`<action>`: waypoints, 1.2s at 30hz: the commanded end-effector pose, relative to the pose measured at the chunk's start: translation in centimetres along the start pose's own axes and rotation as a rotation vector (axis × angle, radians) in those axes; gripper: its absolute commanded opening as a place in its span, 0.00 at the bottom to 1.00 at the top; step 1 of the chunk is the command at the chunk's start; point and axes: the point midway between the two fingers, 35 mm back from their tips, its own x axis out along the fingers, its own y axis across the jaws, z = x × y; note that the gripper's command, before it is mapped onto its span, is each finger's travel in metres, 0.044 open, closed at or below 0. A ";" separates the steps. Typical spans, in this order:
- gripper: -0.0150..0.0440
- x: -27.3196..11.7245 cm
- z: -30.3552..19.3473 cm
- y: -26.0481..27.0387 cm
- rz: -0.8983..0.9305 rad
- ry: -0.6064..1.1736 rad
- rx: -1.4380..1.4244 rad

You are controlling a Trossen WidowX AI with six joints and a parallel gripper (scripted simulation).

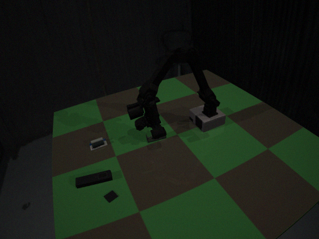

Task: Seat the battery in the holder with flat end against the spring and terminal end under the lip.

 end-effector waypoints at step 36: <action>1.00 -8.8 -1.2 -0.1 0.000 0.000 0.000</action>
